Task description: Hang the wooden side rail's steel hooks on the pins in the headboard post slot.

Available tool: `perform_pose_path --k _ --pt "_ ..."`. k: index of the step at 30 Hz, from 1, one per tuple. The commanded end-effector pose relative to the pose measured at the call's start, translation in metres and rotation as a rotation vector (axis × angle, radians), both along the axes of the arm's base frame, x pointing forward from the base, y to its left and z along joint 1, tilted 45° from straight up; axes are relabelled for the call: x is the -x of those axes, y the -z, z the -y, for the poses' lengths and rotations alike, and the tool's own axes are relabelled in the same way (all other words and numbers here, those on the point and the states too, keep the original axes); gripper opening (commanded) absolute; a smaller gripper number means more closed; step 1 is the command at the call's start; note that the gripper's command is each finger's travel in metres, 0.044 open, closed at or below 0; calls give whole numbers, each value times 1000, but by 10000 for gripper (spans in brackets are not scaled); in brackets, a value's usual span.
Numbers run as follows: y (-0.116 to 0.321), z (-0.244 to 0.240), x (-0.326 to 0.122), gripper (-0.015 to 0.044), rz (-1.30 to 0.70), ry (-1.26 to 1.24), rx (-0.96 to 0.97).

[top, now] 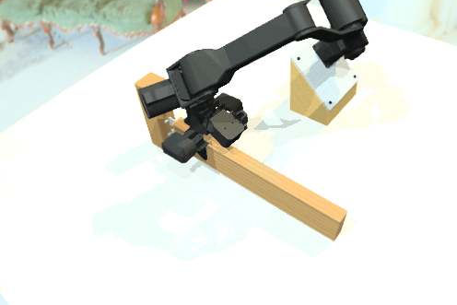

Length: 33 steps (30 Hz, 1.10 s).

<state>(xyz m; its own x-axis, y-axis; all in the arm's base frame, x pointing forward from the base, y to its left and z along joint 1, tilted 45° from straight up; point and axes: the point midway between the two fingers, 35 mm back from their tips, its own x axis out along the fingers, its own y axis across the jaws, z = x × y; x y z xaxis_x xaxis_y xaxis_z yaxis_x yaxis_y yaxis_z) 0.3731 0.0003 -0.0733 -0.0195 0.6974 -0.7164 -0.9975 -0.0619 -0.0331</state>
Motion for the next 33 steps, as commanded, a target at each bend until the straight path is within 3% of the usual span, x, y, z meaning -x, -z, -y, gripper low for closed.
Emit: perform_pose_path --k 1,33 --pt "-1 6 0 0 9 9 2" --pt "0 9 -2 0 9 9 3"
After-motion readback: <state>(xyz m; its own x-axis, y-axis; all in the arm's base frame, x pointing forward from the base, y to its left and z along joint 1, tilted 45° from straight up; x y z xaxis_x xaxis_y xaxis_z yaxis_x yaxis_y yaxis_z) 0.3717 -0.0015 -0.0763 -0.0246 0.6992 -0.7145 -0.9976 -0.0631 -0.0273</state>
